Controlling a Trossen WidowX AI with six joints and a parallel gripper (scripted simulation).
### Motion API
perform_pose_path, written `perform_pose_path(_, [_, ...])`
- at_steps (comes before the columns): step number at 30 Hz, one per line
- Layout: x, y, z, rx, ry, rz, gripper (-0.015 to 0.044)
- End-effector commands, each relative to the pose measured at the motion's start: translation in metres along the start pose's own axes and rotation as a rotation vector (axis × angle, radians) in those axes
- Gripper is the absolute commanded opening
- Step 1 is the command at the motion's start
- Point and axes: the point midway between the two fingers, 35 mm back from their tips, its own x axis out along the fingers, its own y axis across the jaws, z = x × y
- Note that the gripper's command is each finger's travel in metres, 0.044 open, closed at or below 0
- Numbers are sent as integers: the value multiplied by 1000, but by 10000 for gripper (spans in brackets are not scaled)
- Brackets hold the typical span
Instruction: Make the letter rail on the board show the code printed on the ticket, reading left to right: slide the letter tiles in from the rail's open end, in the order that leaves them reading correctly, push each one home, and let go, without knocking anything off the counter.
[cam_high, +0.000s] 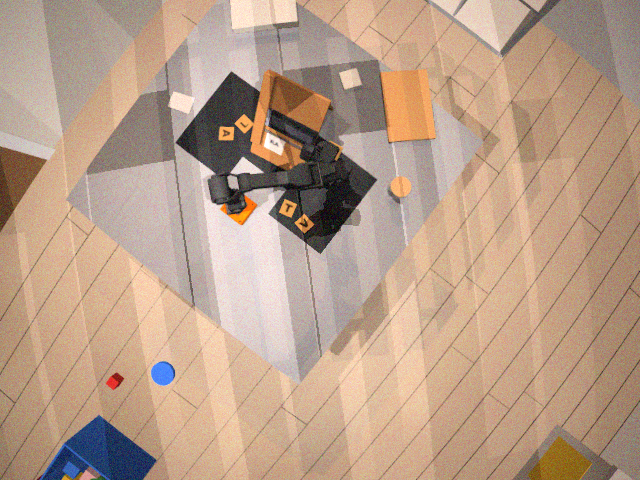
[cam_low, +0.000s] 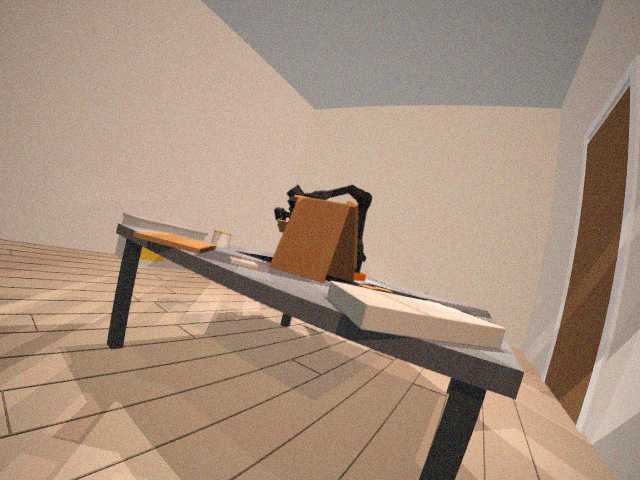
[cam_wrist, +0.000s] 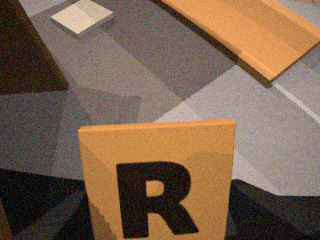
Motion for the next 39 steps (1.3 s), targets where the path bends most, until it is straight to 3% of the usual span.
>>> perform_pose_path(1, [-1,3,2,1,-3,-4,0])
perform_pose_path(39, [-1,22,1,2,-3,-3,0])
